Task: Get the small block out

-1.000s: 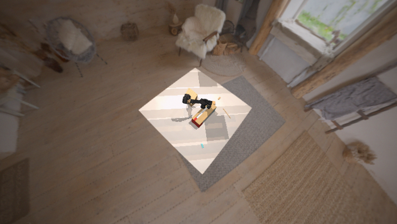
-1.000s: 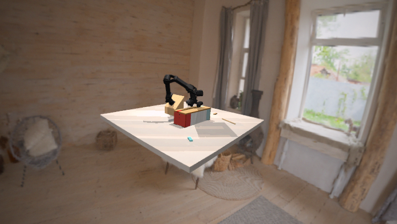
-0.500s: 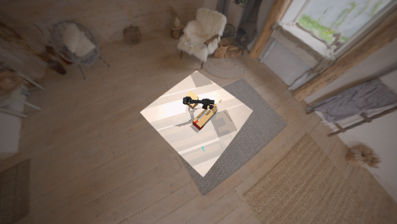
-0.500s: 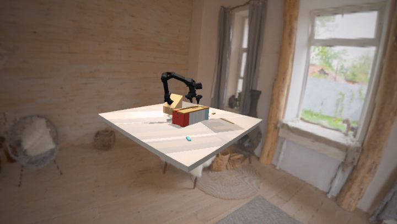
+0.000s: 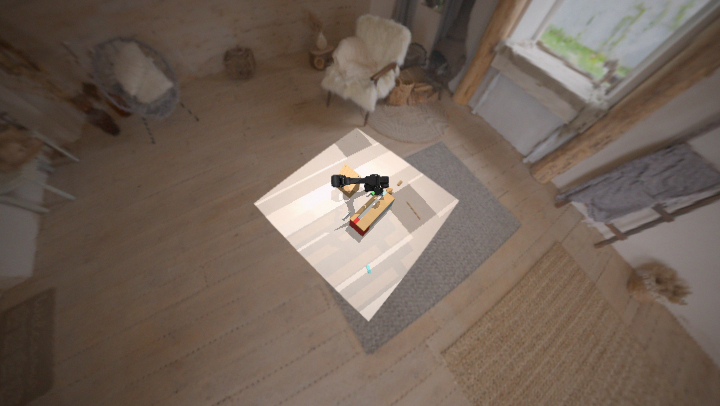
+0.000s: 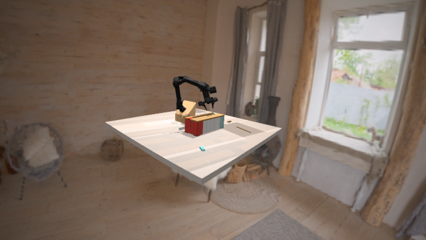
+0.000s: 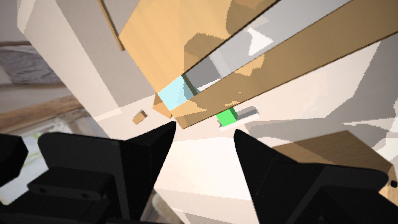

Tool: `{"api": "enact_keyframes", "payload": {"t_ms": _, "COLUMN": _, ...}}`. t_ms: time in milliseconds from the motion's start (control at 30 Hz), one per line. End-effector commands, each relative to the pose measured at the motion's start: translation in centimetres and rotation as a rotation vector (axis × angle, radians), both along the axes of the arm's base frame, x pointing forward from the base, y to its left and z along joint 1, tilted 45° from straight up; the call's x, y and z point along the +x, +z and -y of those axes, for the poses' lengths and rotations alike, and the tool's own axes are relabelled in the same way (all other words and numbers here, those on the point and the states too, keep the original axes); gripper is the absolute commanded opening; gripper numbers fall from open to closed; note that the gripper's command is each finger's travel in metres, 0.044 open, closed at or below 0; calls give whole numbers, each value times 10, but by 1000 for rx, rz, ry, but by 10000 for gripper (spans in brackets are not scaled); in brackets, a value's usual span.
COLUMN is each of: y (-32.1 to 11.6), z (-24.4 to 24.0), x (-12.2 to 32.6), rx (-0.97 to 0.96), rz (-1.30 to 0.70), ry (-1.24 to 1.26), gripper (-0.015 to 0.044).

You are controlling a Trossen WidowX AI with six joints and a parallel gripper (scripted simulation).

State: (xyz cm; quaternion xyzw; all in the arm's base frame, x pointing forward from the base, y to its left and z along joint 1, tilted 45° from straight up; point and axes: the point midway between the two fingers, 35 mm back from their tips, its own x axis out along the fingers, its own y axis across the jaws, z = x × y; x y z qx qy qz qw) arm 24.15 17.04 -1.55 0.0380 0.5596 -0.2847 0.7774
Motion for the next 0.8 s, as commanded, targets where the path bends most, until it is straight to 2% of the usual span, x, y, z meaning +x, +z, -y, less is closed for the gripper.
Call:
{"api": "enact_keyframes", "payload": {"t_ms": 0, "y": -7, "z": -4, "x": -10, "rx": -220, "rz": -249, "ry": 627, "gripper": 285}}
{"api": "enact_keyframes", "payload": {"t_ms": 200, "y": -12, "z": -7, "x": -18, "rx": -437, "rz": -513, "ry": 1179, "gripper": 285}}
{"api": "enact_keyframes", "payload": {"t_ms": 767, "y": -20, "z": -12, "x": -33, "rx": -853, "rz": -1086, "ry": 2096, "gripper": 285}}
